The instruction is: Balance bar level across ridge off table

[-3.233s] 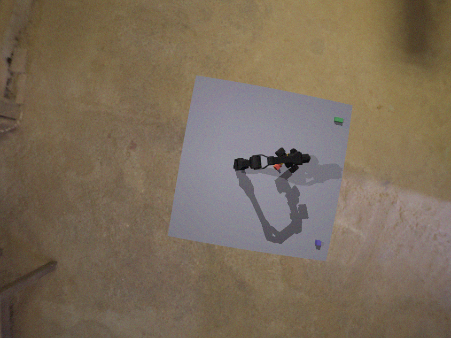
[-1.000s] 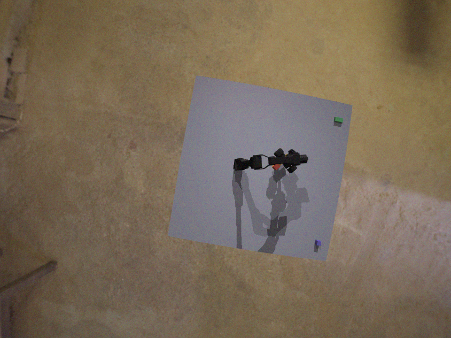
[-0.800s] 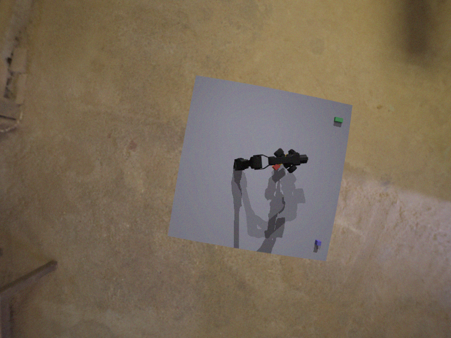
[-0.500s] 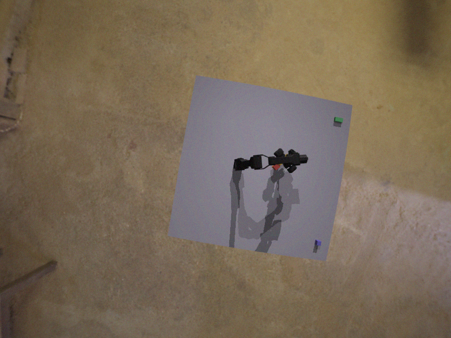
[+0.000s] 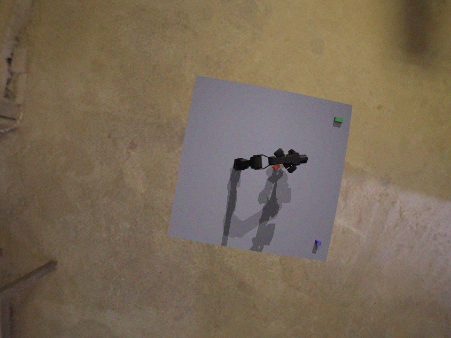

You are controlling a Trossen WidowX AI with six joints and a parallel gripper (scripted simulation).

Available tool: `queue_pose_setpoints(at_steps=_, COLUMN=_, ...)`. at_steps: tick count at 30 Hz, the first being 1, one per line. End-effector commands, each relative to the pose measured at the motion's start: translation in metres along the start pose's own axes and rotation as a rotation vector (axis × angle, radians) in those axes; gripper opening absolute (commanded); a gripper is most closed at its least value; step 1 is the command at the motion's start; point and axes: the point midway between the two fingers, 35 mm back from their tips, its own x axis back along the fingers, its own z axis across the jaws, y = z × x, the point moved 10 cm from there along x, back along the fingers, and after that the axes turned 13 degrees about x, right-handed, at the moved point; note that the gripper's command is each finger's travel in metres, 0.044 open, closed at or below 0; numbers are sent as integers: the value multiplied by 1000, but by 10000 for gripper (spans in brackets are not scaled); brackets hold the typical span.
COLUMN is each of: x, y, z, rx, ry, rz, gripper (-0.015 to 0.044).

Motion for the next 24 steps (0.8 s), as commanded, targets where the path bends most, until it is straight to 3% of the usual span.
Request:
queue_pose_setpoints(at_steps=1, x=-1, y=0, z=0, rx=2, ry=-4, rz=3, gripper=0)
queue_pose_setpoints(at_steps=24, x=-3, y=0, z=0, rx=2, ry=-4, rz=3, gripper=0)
